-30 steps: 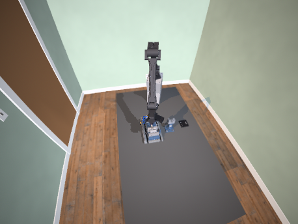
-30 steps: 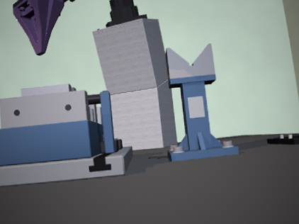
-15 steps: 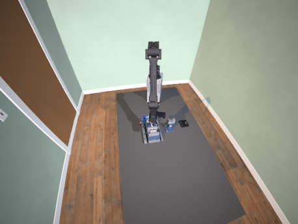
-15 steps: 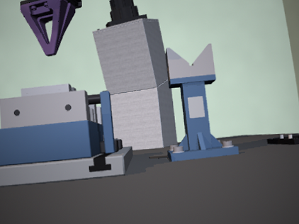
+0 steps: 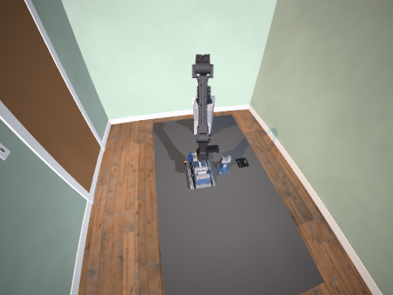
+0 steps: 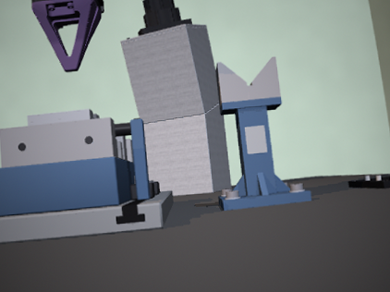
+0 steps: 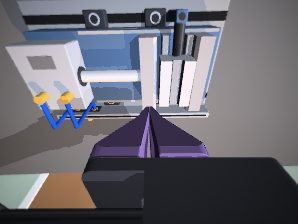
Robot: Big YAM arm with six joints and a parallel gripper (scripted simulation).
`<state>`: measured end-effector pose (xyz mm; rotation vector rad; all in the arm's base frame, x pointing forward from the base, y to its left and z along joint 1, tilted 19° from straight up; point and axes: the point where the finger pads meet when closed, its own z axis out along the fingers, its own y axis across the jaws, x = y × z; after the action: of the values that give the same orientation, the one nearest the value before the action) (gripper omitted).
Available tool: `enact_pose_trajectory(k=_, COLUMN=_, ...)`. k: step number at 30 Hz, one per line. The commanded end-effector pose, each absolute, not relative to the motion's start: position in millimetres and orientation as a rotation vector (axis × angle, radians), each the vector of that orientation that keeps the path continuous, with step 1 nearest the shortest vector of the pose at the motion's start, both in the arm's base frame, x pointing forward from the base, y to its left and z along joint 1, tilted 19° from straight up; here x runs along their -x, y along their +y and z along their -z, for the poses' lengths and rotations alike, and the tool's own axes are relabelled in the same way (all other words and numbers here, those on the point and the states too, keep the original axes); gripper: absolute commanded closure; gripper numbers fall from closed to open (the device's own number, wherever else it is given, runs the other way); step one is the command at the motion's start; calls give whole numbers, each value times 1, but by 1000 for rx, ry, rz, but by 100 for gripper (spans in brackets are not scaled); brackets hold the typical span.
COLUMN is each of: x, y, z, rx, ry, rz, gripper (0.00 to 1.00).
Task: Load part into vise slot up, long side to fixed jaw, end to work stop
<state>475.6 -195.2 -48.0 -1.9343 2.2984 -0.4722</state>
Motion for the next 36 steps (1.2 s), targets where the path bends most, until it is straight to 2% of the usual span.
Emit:
enact_pose_trajectory(k=1, x=-485, y=-198, z=34, rx=1948, ry=2255, rz=521, gripper=100)
enact_pose_trajectory(k=36, x=-485, y=-199, z=40, rx=1947, ry=2261, rz=513, gripper=100)
